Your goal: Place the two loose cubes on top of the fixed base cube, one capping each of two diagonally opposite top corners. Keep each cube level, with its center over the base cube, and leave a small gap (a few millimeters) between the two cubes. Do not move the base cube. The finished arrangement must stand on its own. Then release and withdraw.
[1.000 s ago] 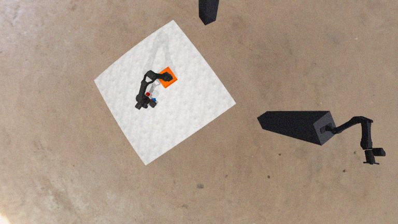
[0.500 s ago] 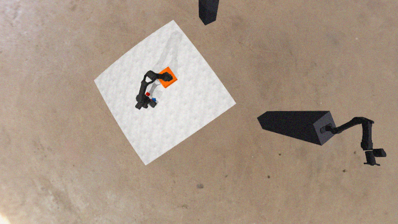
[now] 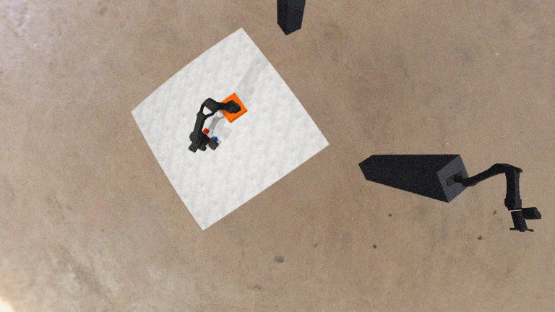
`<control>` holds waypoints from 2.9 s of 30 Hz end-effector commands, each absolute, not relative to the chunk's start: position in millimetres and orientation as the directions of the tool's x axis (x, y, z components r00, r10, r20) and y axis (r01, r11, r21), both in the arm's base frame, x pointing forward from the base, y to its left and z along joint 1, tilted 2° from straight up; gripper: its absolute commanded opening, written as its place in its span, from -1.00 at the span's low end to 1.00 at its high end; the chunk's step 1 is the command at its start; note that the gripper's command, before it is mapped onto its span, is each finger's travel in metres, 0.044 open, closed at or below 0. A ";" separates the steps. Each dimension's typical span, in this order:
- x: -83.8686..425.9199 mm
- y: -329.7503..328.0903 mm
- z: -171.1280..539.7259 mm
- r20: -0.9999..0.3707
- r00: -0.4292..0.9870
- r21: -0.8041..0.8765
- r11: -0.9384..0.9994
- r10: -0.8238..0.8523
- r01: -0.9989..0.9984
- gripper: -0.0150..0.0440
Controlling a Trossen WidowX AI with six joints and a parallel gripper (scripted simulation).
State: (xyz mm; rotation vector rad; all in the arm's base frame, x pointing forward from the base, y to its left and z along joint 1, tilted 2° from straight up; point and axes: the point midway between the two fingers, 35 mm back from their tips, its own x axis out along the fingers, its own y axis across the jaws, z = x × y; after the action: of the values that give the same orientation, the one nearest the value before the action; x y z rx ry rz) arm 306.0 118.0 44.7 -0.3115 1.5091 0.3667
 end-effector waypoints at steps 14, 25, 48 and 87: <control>305.6 117.1 65.1 -0.999 0.026 0.027 0.907 0.042 -0.421 0.20; 305.4 116.7 75.1 -0.999 0.026 0.027 0.907 0.042 -0.421 0.20; 316.1 21.1 106.7 -0.999 0.026 0.040 0.601 0.033 0.798 0.41; 317.7 12.0 21.4 -0.999 0.026 0.038 0.456 0.032 0.889 0.41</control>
State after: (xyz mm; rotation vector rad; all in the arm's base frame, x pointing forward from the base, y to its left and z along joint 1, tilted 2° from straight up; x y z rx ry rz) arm 320.6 11.6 29.9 0.8875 1.3786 -0.8090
